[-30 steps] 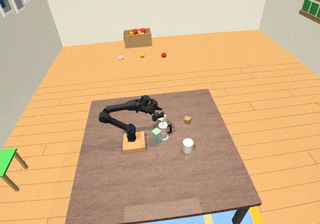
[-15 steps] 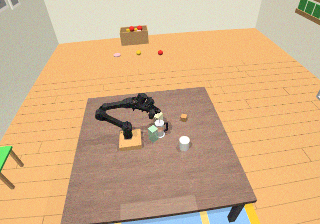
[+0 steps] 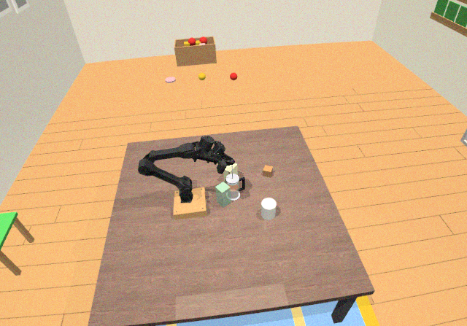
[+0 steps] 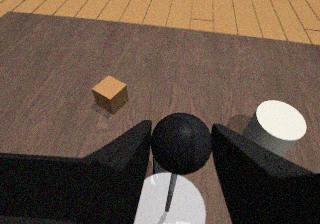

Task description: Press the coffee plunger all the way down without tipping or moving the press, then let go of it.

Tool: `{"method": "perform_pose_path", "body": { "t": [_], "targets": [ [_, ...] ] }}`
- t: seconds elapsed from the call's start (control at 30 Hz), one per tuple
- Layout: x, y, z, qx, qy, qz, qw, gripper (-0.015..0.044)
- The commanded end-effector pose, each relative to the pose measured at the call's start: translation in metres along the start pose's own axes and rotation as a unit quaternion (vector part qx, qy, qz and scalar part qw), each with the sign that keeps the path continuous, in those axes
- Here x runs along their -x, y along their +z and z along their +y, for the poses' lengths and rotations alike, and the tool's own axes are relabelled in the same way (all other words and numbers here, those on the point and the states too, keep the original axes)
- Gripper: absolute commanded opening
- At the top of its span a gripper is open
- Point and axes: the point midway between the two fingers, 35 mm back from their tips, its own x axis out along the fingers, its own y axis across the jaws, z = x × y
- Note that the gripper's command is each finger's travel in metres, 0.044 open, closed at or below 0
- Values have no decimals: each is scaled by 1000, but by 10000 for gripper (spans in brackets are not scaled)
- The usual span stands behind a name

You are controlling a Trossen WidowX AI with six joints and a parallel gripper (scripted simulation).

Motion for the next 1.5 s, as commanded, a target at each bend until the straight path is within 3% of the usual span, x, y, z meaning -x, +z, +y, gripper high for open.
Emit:
{"method": "perform_pose_path", "body": {
  "t": [0.0,1.47],
  "targets": [
    [-7,-13,0,-2,-1,11,1000,130],
    [-49,-71,0,-2,-1,11,1000,130]
  ]
}}
